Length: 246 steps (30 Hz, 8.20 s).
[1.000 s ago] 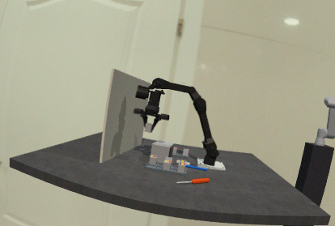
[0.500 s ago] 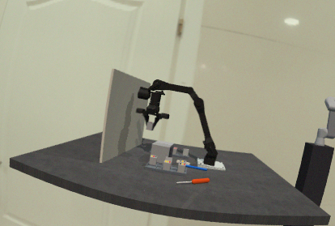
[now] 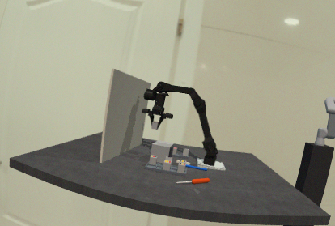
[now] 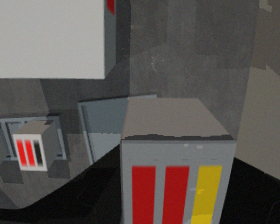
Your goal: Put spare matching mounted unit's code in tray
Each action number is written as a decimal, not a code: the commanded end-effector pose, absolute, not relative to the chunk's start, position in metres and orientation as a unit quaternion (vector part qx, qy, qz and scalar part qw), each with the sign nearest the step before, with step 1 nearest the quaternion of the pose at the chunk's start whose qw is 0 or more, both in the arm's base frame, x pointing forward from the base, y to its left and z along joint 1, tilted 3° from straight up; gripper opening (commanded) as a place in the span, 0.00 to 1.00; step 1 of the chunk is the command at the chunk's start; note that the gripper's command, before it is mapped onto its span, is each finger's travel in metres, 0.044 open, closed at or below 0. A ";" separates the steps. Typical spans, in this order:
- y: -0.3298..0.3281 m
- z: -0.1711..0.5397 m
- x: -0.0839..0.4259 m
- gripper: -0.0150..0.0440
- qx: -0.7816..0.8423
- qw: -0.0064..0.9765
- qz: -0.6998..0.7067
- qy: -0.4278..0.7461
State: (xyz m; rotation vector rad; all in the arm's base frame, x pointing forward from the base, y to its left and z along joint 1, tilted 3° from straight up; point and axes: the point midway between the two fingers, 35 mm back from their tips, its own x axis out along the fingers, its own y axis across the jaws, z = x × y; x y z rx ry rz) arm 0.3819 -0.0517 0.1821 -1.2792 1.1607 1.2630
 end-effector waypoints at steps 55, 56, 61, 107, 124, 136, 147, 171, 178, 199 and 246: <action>-0.138 0.153 0.366 0.25 -0.531 0.460 0.527 0.478; -0.138 0.153 0.366 0.25 -0.531 0.460 0.527 0.478; -0.139 0.149 0.366 0.25 -0.531 0.460 0.527 0.478; -0.140 0.118 0.369 0.25 -0.530 0.460 0.528 0.478; -0.141 0.106 0.369 0.25 -0.530 0.460 0.528 0.478; -0.141 0.098 0.369 0.25 -0.530 0.460 0.528 0.478; -0.141 0.090 0.368 0.25 -0.529 0.460 0.529 0.478; -0.141 0.074 0.366 0.25 -0.529 0.460 0.529 0.479; -0.140 0.069 0.366 0.25 -0.529 0.460 0.529 0.479; -0.140 0.055 0.363 0.25 -0.528 0.459 0.530 0.479; -0.138 0.036 0.359 0.88 -0.527 0.462 0.529 0.479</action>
